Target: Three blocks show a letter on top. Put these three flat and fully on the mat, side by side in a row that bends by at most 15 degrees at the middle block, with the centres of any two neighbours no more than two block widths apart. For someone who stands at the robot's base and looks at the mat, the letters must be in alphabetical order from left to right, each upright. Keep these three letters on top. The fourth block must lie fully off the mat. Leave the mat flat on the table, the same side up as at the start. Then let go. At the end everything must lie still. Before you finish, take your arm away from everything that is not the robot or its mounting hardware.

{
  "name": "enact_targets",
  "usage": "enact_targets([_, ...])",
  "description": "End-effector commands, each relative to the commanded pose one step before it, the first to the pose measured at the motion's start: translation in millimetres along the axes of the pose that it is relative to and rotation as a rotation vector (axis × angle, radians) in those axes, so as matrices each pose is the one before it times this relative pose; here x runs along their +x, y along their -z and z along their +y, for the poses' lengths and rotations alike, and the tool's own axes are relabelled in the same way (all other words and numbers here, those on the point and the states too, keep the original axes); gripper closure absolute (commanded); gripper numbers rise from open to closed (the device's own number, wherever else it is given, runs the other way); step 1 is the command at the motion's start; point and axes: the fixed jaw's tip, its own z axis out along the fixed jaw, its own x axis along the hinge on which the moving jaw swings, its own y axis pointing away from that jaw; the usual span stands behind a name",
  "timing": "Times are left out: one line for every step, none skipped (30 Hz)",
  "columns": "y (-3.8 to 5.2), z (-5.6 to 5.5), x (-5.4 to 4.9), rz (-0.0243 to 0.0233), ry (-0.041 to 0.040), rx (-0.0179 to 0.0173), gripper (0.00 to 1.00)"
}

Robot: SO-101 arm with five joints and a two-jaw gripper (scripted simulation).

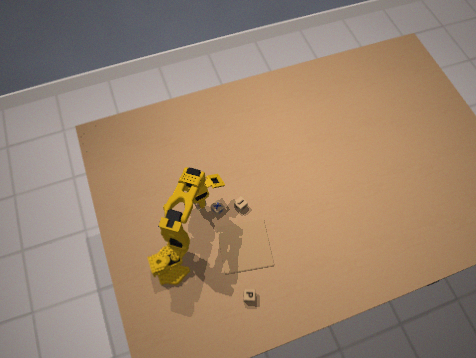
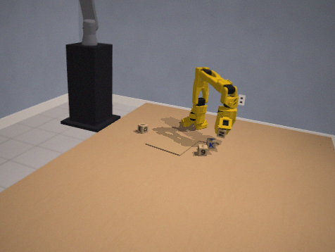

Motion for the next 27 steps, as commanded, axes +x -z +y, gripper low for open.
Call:
enact_targets([6.829,6.07,-5.09,-0.04562,0.00023,-0.04488,1.00])
enact_targets([-0.530,-0.01,0.01,0.00000,0.00000,0.00000,1.00])
enact_targets([-0.385,-0.01,0.01,0.00000,0.00000,0.00000,1.00])
enact_targets([-0.233,0.00,0.00,0.00000,0.00000,0.00000,1.00])
enact_targets([-0.100,0.00,0.00,0.00000,0.00000,0.00000,1.00])
enact_targets([-0.016,0.00,0.00,0.00000,0.00000,0.00000,1.00])
enact_targets([0.000,0.00,0.00,0.00000,0.00000,0.00000,1.00])
enact_targets([0.000,0.00,0.00,0.00000,0.00000,0.00000,1.00])
enact_targets([-0.016,0.00,0.00,0.00000,0.00000,0.00000,1.00])
enact_targets([-0.100,0.00,0.00,0.00000,0.00000,0.00000,1.00])
enact_targets([-0.235,0.00,0.00,0.00000,0.00000,0.00000,1.00])
enact_targets([-0.388,0.00,0.00,0.00000,0.00000,0.00000,1.00])
enact_targets([-0.533,0.00,0.00,0.00000,0.00000,0.00000,1.00])
enact_targets([-0.651,0.00,0.00,0.00000,0.00000,0.00000,1.00])
enact_targets([-0.728,0.00,0.00,0.00000,0.00000,0.00000,1.00])
enact_targets([-0.753,0.00,0.00,0.00000,0.00000,0.00000,1.00])
enact_targets([-0.726,-0.01,0.01,0.00000,0.00000,0.00000,1.00])
enact_targets([-0.649,-0.01,0.01,0.00000,0.00000,0.00000,1.00])
enact_targets([-0.531,-0.01,0.01,0.00000,0.00000,0.00000,1.00])
enact_targets([-0.385,-0.01,0.01,0.00000,0.00000,0.00000,1.00])
enact_targets([-0.233,0.00,0.00,0.00000,0.00000,0.00000,1.00])
enact_targets([-0.100,0.00,0.00,0.00000,0.00000,0.00000,1.00])
enact_targets([-0.016,0.00,0.00,0.00000,0.00000,0.00000,1.00])
enact_targets([0.000,0.00,0.00,0.00000,0.00000,0.00000,1.00])
enact_targets([0.000,0.00,0.00,0.00000,0.00000,0.00000,1.00])
enact_targets([-0.016,0.00,0.00,0.00000,0.00000,0.00000,1.00])
enact_targets([-0.101,0.00,0.00,0.00000,0.00000,0.00000,1.00])
